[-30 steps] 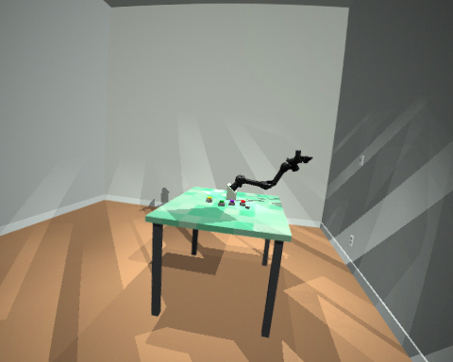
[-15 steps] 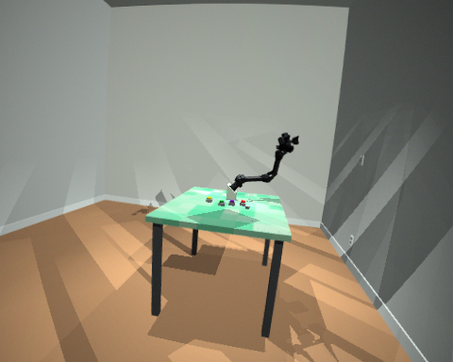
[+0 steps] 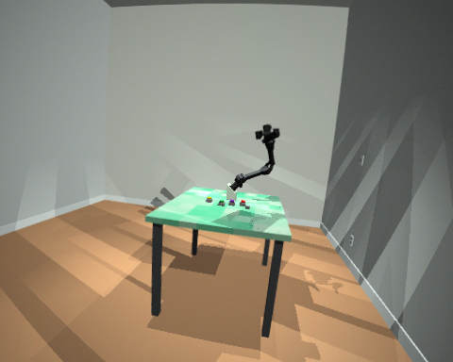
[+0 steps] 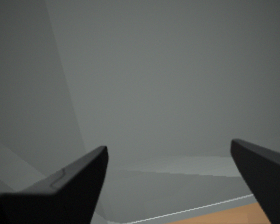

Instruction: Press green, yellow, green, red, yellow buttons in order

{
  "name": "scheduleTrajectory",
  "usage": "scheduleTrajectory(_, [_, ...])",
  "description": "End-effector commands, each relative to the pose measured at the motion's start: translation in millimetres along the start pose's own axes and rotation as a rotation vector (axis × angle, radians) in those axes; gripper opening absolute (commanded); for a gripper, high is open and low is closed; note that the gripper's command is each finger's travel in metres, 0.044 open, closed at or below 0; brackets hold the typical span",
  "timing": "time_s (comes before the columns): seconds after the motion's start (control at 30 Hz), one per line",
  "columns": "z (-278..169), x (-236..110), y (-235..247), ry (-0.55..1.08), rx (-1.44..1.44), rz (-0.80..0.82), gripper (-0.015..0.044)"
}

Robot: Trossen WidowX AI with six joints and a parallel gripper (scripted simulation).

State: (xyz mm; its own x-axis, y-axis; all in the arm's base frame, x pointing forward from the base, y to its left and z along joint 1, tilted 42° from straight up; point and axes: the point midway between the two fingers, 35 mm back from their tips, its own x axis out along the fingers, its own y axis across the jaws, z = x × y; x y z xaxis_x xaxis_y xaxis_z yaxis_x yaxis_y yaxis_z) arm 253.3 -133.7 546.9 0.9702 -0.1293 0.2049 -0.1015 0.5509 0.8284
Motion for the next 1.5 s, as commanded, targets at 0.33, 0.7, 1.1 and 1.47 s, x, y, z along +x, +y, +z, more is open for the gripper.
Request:
scheduleTrajectory(0.33, [-89,60,-204,0.456,-0.164,-0.393,0.04])
scheduleTrajectory(0.7, [-210,30,-328,1.027,-0.278,-0.497,0.04])
scheduleTrajectory(1.1, [-336,-78,-389,1.765,-0.248,-0.267,0.04])
scheduleTrajectory(1.47, [-350,-98,-390,1.869,-0.216,-0.196,0.04])
